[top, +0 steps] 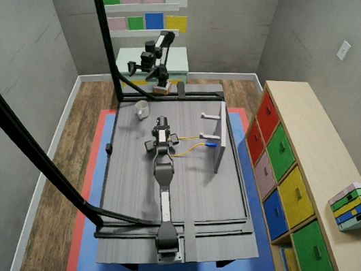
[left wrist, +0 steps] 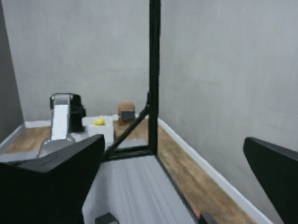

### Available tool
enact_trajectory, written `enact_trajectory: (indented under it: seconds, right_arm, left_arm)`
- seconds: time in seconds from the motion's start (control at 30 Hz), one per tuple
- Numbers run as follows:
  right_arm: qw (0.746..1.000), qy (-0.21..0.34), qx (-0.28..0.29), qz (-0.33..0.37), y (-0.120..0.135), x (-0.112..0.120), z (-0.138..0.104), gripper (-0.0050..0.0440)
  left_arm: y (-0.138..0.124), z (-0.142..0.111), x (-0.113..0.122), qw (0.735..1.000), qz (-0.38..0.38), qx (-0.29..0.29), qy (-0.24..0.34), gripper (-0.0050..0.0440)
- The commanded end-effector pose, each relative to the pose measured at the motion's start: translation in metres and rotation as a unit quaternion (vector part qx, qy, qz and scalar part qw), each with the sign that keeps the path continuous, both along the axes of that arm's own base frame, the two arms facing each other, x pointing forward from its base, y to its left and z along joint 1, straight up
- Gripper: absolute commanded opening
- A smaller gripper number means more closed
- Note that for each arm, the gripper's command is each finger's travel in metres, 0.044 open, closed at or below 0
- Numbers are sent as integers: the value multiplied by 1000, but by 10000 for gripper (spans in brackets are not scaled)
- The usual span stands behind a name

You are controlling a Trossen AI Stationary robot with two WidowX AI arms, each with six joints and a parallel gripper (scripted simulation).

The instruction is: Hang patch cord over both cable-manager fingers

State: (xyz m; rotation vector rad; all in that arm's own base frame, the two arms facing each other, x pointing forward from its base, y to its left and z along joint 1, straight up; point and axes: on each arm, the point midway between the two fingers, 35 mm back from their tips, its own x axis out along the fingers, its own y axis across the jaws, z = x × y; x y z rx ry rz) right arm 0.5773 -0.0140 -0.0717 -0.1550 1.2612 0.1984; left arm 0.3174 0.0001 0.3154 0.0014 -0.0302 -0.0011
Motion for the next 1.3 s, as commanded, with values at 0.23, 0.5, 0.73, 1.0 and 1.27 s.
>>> enact_trajectory:
  seconds: [0.23, 0.5, 0.73, 1.0, 1.27]
  right_arm:
    - [1000, -24, -2, 0, -2, 10, 25, 20]
    - [1000, -31, -2, 0, -2, 11, 36, 20]
    - [999, -34, -1, -1, -2, 11, 45, 20]
    - [999, -38, 0, -1, -2, 11, 55, 20]
    - [999, -43, 1, -2, -2, 11, 71, 20]
  left_arm:
    - [0, 7, -2, 1000, 1, -1, -10, 440]
    - [0, 7, -2, 1000, 1, -1, -10, 440]
    - [0, 7, -2, 1000, 1, -1, -10, 440]
    - [0, 7, -2, 1000, 1, -1, -10, 440]
    - [0, 7, -2, 1000, 1, -1, -10, 440]
